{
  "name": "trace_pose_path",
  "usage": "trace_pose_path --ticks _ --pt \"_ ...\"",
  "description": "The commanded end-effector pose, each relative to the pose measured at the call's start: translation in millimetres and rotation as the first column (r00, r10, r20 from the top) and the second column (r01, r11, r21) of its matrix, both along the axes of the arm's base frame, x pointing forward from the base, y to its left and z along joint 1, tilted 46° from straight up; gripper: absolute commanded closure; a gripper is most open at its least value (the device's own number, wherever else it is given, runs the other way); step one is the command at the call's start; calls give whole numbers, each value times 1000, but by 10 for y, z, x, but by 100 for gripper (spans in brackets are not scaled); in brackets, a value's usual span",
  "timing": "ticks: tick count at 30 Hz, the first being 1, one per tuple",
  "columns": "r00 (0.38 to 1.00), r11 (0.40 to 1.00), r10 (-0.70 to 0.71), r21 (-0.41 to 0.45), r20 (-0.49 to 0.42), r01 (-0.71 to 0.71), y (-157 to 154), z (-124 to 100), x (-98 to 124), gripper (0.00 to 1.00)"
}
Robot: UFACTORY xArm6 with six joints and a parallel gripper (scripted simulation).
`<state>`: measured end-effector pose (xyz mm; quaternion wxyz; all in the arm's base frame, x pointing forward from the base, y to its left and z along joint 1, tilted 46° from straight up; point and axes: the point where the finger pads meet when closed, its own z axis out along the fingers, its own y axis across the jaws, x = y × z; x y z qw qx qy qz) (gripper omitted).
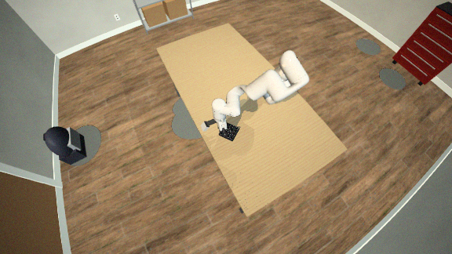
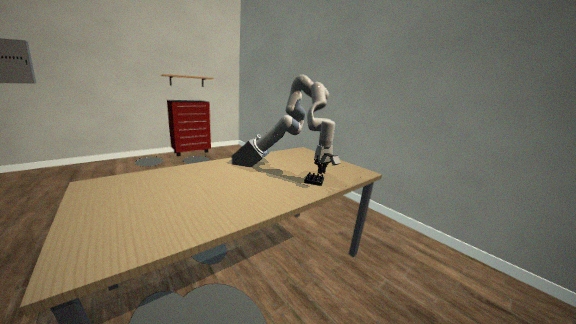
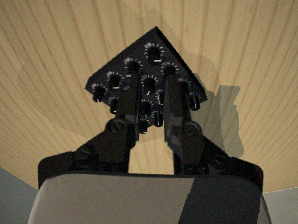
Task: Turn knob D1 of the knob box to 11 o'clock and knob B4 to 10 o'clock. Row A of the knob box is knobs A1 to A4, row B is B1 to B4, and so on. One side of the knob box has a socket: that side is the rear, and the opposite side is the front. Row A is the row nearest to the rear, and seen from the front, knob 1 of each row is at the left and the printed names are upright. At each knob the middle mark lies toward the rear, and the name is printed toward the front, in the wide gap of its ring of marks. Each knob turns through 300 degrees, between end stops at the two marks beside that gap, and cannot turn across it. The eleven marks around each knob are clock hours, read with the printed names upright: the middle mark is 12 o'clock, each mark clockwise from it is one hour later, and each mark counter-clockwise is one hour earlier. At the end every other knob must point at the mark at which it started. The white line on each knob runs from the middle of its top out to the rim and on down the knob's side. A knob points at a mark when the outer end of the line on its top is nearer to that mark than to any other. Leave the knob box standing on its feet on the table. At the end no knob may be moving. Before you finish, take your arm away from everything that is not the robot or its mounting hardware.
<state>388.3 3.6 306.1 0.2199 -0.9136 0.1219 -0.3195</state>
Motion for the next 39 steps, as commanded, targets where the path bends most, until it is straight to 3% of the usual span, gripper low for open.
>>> trace_pose_path --ticks 1,8,15,17,22,26,39 --pt "994 993 100 -72 47 -96 -5 23 -5 81" --pt "951 931 293 -255 101 -260 -11 44 -25 81" --pt "864 805 489 -442 117 -395 -18 66 -46 81" --pt "864 805 489 -442 117 -395 -18 66 -46 81" --pt "784 685 613 -563 102 -462 -22 81 -60 81" --pt "762 652 641 -591 95 -475 -23 85 -64 81" --pt "760 651 642 -592 95 -476 -23 85 -64 81"
